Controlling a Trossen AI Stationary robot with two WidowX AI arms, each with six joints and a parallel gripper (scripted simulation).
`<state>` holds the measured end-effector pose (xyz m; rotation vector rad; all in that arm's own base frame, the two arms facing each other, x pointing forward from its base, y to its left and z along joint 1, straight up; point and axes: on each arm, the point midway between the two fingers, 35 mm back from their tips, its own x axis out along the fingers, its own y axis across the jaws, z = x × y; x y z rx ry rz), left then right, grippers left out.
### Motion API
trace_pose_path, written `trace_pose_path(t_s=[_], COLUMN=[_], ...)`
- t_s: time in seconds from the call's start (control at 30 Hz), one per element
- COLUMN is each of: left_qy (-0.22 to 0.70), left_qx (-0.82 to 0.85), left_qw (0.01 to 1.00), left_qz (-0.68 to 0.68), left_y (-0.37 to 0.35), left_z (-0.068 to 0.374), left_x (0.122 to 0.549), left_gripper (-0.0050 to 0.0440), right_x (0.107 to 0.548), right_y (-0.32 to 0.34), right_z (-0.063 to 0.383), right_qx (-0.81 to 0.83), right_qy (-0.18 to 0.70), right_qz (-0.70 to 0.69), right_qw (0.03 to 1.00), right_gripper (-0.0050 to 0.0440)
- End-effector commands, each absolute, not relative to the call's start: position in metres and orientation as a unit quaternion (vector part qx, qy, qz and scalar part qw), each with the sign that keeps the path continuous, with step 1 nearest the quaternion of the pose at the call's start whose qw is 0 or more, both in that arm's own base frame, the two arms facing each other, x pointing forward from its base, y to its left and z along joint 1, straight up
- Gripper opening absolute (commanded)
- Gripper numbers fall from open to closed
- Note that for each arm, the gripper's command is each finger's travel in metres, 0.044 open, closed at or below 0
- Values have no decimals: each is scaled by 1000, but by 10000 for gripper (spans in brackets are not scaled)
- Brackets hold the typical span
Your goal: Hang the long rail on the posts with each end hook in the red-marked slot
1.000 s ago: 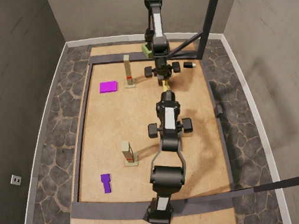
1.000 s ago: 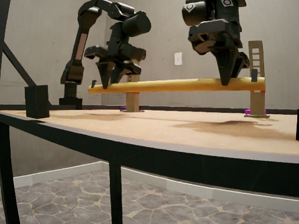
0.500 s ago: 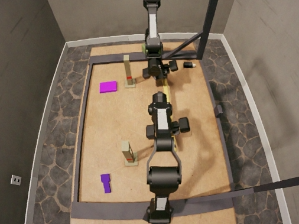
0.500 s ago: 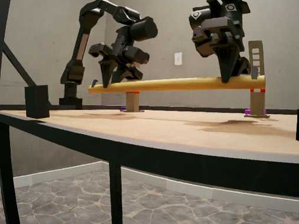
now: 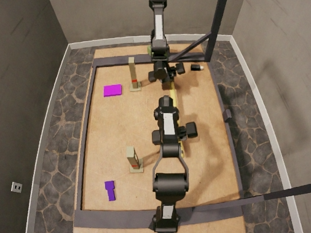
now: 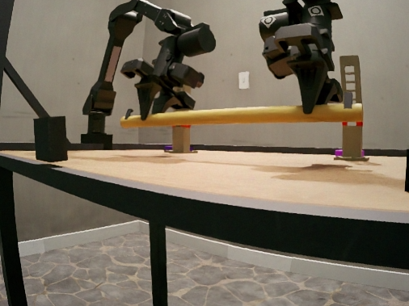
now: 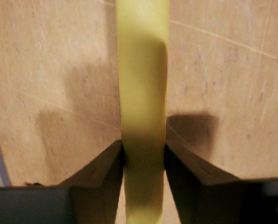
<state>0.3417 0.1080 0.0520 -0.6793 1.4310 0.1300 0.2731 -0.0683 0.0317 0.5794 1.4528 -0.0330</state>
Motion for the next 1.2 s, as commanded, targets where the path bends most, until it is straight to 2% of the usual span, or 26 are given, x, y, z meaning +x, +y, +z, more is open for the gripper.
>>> trace_pose_path(t_s=[0.0,0.6,1.17], left_qy=[630,630,630], left_qx=[-301,-301,-308], left_qw=[713,713,712], left_qz=[54,54,43], left_y=[108,109,110], left_z=[58,16,0], left_x=[343,344,343], left_gripper=[-50,-50,-50], right_x=[277,278,278], right_y=[-70,-71,-71], right_z=[31,-26,-29], right_qx=[261,268,270], right_qy=[645,640,639], right_qz=[-13,-7,-6], right_qw=[718,720,721], right_gripper=[-50,-50,-50])
